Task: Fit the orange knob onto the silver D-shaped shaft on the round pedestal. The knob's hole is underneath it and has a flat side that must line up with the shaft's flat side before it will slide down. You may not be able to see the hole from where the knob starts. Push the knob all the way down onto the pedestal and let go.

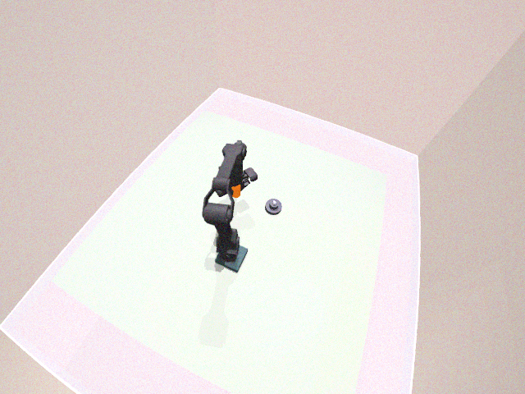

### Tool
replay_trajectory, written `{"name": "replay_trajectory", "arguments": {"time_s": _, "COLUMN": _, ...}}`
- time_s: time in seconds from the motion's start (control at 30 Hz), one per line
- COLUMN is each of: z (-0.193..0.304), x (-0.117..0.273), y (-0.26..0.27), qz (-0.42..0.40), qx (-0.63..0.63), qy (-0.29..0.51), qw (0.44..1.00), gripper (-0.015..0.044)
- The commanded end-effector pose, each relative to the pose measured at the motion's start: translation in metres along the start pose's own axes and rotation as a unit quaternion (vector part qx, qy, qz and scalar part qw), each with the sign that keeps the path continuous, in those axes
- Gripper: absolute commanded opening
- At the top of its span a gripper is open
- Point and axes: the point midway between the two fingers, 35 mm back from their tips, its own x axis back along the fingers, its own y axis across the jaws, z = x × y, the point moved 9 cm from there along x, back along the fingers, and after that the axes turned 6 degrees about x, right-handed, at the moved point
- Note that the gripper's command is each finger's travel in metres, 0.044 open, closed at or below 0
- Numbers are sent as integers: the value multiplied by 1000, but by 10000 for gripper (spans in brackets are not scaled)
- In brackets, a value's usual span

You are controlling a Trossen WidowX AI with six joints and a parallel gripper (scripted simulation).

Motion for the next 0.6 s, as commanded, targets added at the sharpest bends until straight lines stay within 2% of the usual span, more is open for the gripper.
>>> {"name": "replay_trajectory", "arguments": {"time_s": 0.0, "z": 1, "x": 11, "y": 3, "qz": 3, "qx": -1, "qy": -1, "qw": 1000, "gripper": 0}}
{"name": "replay_trajectory", "arguments": {"time_s": 0.2, "z": -2, "x": 12, "y": 6, "qz": 25, "qx": 0, "qy": 2, "qw": 1000, "gripper": 0}}
{"name": "replay_trajectory", "arguments": {"time_s": 0.57, "z": -14, "x": 31, "y": 28, "qz": 146, "qx": 0, "qy": 14, "qw": 989, "gripper": 0}}
